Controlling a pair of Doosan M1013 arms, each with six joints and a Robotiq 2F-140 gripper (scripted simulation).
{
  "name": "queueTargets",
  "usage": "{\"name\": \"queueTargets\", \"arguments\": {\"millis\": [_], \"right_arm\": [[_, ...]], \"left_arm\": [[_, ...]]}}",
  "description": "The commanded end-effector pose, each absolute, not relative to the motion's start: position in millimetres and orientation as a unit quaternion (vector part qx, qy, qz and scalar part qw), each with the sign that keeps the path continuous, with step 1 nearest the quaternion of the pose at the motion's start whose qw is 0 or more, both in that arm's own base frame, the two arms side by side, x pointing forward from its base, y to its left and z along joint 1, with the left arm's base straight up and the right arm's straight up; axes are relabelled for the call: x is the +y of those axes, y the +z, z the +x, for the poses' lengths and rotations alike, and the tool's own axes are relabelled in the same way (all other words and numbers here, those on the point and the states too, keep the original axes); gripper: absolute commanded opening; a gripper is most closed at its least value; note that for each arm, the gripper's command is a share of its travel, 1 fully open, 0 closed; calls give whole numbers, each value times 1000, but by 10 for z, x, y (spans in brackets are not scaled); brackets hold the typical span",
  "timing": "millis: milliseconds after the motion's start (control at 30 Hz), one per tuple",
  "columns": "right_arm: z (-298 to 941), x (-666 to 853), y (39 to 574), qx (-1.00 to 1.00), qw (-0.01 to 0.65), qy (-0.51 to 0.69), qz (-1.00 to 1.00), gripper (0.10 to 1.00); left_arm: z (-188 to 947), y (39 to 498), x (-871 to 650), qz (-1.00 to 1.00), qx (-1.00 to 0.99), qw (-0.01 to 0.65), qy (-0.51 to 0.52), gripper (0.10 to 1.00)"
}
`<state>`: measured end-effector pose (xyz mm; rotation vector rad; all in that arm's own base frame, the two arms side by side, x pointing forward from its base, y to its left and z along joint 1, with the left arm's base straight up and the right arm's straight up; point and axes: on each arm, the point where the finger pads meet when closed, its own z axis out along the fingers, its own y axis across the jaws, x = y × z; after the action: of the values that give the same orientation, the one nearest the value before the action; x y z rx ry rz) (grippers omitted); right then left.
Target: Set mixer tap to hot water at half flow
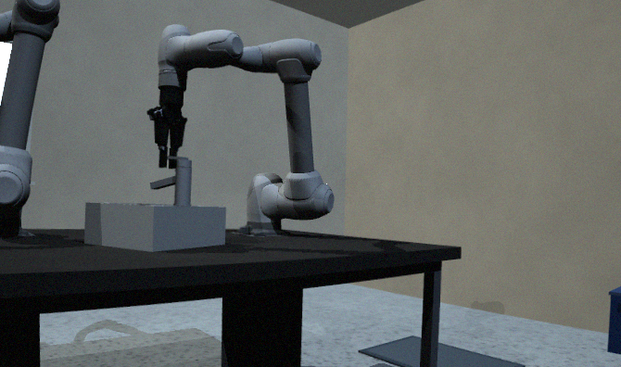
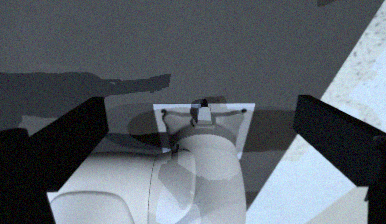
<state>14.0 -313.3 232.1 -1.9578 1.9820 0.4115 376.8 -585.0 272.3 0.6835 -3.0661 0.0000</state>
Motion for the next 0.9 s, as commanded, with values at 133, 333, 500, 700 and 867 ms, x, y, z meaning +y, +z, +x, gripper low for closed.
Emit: {"name": "queueTargets", "arguments": {"millis": [133,333,500,700,867], "right_arm": [[140,-3136,2325,695,162,144,-686,1000],[140,-3136,2325,695,162,144,-686,1000],[140,-3136,2325,695,162,144,-686,1000],[140,-3136,2325,695,162,144,-686,1000],[140,-3136,2325,695,162,144,-686,1000]], "left_arm": [[3770,2732,-5852,218,-976,0,1,99],[3770,2732,-5852,218,-976,0,1,99],[3770,2732,-5852,218,-976,0,1,99],[3770,2732,-5851,217,-976,0,1,99],[3765,2732,-5841,209,-978,0,1,99]]}}
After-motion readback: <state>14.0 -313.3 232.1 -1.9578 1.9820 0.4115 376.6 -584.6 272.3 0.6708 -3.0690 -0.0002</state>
